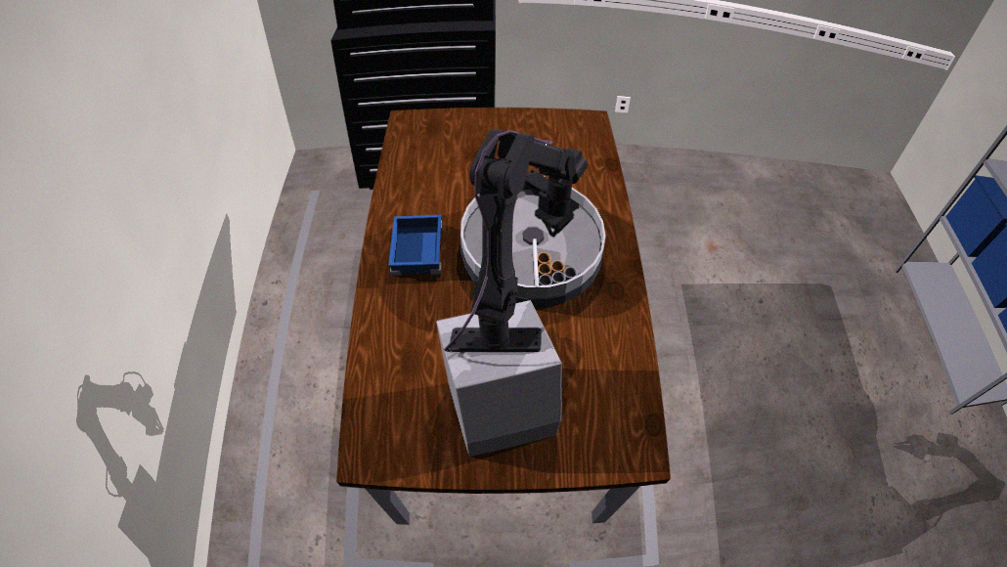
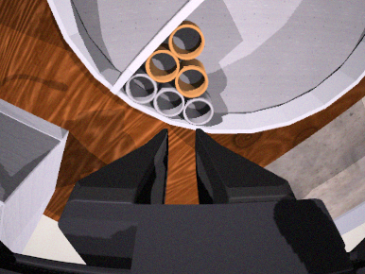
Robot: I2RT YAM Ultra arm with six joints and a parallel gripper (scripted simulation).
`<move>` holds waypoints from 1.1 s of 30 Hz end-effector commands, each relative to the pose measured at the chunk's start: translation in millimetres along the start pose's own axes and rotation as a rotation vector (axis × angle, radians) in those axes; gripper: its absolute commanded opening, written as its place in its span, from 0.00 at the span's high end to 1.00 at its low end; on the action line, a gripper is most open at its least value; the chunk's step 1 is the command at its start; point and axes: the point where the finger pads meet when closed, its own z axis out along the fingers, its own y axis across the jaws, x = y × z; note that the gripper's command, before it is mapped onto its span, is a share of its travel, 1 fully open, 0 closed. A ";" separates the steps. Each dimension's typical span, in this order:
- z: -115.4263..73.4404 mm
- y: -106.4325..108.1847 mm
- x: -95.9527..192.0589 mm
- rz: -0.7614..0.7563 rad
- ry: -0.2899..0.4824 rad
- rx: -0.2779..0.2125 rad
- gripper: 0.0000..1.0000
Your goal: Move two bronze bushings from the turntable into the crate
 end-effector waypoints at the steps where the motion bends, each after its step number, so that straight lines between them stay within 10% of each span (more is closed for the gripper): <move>1: -15.3 -11.4 -7.5 -0.020 -0.025 0.048 0.81; 28: -15.3 -11.4 -7.5 -0.020 -0.025 0.048 0.81; 33: 45.2 -5.2 8.3 -0.006 -0.010 -0.012 0.85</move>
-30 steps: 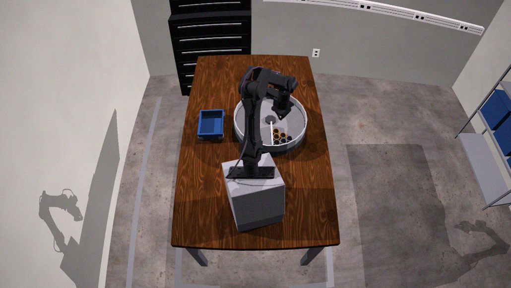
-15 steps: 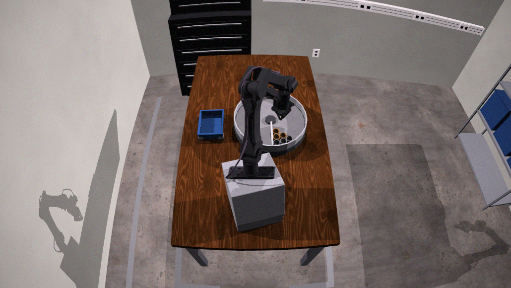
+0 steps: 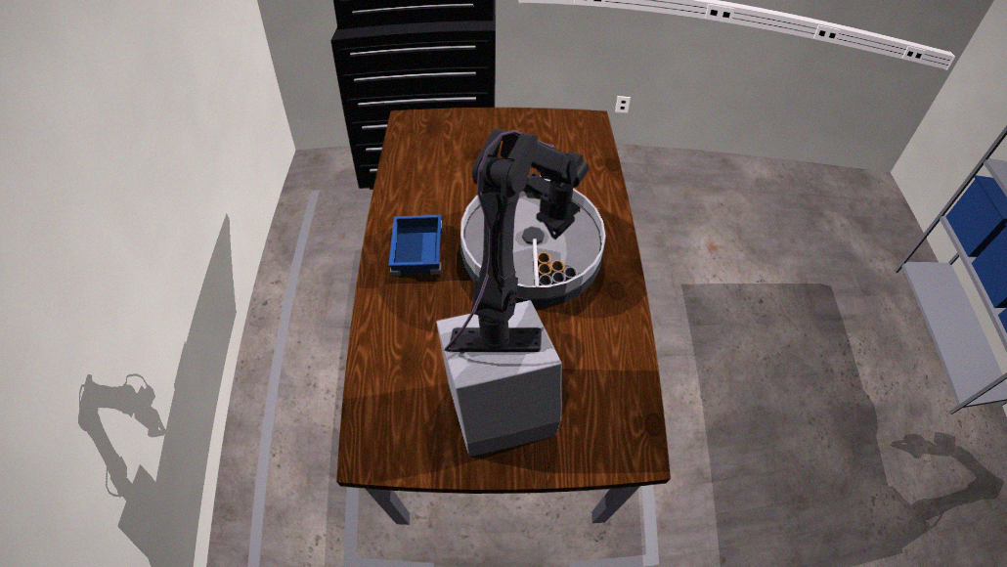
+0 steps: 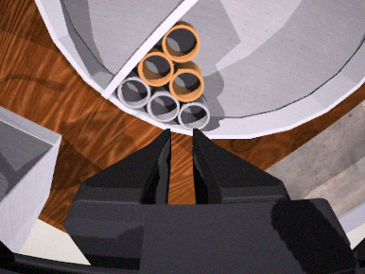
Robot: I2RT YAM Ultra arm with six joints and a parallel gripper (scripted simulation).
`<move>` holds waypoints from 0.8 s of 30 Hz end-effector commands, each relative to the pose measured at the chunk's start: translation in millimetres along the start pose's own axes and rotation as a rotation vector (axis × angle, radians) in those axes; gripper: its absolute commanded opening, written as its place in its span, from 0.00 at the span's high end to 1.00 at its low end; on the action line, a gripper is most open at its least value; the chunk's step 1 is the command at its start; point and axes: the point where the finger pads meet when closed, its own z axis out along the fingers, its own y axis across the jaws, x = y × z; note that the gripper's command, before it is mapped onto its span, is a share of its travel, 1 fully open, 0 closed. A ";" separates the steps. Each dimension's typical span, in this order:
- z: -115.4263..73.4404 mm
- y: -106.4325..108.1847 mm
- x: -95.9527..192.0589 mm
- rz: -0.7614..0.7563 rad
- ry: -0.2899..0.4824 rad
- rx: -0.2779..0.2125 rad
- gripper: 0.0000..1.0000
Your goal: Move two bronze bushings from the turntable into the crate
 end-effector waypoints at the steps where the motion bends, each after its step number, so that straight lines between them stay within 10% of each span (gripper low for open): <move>1: 38.4 -1.4 8.2 -0.003 -0.004 -0.019 0.85; 8: 83.6 -29.2 10.2 -0.013 -0.014 0.021 0.85; 24: 80.5 -26.7 10.2 -0.011 -0.012 0.012 0.85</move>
